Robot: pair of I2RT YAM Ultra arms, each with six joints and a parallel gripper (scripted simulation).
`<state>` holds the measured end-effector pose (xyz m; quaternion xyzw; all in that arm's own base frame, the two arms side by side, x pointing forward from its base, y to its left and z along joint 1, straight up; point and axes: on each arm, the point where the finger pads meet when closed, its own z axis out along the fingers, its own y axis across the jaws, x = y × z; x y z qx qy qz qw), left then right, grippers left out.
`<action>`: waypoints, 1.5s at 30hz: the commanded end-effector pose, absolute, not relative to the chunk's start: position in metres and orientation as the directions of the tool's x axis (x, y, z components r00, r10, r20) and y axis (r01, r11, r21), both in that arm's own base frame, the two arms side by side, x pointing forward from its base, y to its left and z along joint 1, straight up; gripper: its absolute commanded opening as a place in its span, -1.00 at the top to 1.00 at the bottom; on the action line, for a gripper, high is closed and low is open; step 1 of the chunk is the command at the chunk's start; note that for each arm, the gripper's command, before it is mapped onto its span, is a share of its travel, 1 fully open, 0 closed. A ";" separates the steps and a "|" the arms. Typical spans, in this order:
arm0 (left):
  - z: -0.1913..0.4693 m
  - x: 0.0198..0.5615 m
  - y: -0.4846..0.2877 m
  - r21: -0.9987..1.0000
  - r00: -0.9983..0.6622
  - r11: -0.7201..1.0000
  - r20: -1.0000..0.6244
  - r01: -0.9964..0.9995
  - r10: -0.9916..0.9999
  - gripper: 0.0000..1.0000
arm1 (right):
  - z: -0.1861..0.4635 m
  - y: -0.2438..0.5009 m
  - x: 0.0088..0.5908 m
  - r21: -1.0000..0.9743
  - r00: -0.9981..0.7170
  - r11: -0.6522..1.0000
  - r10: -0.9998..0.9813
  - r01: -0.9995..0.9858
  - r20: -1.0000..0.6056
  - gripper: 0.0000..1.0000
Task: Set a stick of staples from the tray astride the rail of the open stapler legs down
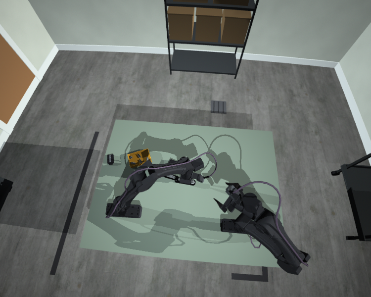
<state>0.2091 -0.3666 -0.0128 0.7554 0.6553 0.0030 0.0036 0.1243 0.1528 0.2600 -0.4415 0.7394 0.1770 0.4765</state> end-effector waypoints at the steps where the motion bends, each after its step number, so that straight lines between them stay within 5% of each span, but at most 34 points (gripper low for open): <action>1: -0.009 0.212 -0.369 -0.003 0.138 -0.138 -0.011 0.990 0.990 0.88 | 0.266 0.151 0.123 -0.162 -0.141 0.552 -0.466 -0.818 -0.873 -1.00; 45: -0.009 0.212 -0.369 -0.002 0.144 -0.144 -0.012 0.990 0.990 0.88 | 0.266 0.151 0.123 -0.162 -0.141 0.552 -0.466 -0.818 -0.873 -1.00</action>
